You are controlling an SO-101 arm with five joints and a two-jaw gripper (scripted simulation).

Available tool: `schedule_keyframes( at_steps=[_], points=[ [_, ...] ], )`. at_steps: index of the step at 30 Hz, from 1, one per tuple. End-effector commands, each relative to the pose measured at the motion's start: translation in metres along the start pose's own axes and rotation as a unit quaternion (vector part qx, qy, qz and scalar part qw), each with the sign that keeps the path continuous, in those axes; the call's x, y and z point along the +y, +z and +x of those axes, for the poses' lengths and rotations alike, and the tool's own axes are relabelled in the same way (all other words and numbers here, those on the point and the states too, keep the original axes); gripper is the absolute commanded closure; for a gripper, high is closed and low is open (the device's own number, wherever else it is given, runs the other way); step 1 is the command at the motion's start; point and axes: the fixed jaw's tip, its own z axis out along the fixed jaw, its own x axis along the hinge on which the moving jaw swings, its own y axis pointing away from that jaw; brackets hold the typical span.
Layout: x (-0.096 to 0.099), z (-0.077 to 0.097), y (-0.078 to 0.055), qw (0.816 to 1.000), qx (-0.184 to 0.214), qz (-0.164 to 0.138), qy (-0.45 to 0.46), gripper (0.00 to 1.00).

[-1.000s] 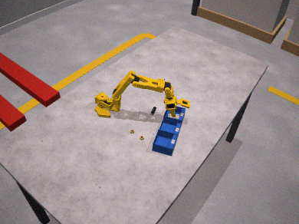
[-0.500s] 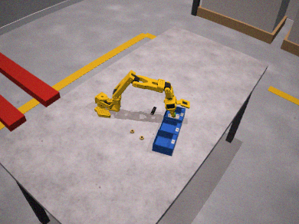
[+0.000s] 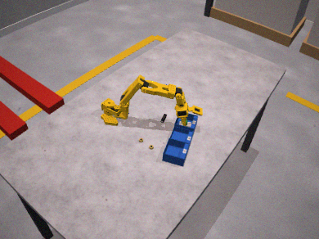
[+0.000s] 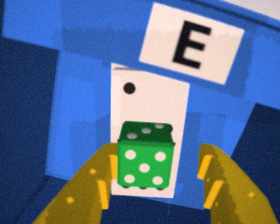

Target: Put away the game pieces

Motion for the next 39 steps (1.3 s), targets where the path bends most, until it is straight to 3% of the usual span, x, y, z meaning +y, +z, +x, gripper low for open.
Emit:
schedule_keyframes(
  at_steps=[1, 6, 24, 39],
  points=[
    [0.002, -0.009, -0.01, 1.0, -0.029, -0.001, -0.009, 0.83],
    [0.002, -0.01, -0.016, 1.0, -0.029, -0.001, -0.009, 0.83],
    [0.002, -0.01, -0.057, 1.0, -0.029, -0.001, -0.009, 0.83],
    [0.002, -0.01, -0.06, 1.0, -0.029, -0.001, -0.009, 0.83]
  ],
)
